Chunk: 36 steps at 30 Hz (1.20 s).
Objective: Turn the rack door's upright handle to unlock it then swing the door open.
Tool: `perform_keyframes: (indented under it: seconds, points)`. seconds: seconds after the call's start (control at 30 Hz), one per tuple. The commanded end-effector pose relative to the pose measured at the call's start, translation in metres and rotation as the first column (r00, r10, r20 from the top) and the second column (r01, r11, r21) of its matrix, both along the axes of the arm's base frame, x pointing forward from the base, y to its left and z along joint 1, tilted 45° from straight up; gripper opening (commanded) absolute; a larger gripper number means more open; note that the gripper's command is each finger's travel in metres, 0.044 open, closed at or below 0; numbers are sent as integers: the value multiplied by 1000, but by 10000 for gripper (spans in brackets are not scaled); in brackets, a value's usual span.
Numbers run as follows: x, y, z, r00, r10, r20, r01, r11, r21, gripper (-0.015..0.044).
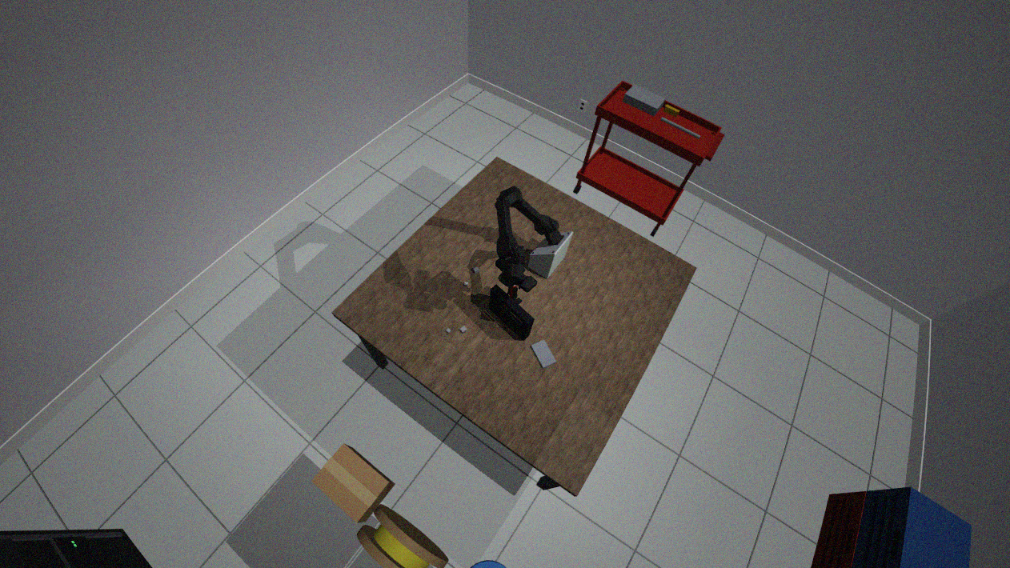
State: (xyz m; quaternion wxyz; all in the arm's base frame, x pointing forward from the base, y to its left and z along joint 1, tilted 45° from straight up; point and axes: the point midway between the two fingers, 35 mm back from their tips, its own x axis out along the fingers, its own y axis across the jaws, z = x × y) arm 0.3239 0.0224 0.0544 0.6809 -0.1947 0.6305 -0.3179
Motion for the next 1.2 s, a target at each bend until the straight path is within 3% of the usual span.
perform_keyframes:
  seconds: [0.0, 1.17]
  points:
    - [2, 1, 1, 1000, 4, -5, -4, 1000, -25, 299]
    - [4, -38, -38, 1000, 5, -4, -5, 1000, -25, 299]
